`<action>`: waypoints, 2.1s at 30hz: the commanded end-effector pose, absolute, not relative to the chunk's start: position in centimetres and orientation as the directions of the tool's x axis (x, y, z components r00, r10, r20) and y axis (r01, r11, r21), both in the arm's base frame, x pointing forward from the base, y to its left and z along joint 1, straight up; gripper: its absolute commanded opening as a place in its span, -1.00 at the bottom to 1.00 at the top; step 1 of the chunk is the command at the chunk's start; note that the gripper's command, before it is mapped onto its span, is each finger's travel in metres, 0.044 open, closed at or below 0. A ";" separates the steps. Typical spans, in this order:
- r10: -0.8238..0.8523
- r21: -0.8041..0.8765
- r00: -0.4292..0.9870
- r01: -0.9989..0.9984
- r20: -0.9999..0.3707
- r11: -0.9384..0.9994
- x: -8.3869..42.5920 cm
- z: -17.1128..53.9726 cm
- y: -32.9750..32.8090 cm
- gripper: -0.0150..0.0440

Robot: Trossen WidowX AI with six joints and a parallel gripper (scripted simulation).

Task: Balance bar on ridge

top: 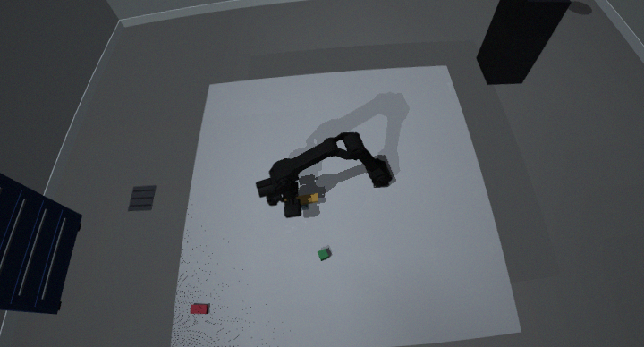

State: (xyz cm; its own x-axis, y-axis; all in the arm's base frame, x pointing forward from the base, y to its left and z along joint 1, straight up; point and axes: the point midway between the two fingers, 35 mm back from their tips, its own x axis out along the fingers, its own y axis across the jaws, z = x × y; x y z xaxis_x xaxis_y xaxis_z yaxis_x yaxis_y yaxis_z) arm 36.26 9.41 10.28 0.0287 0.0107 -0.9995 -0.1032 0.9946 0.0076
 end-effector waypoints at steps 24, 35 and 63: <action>0.008 0.005 0.029 -0.102 -1.000 0.995 36.3 10.0 9.4 -0.49; 0.008 0.005 0.029 -0.102 -1.000 0.995 36.3 9.9 9.4 -0.49; 0.008 0.005 0.029 -0.102 -1.000 0.995 36.3 9.7 9.4 -0.49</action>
State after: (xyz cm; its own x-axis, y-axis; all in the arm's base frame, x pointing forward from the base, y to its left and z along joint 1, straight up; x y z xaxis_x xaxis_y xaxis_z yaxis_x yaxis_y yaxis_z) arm 36.26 9.37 9.85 0.0300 0.0090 -0.9995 -0.1029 0.9947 0.0059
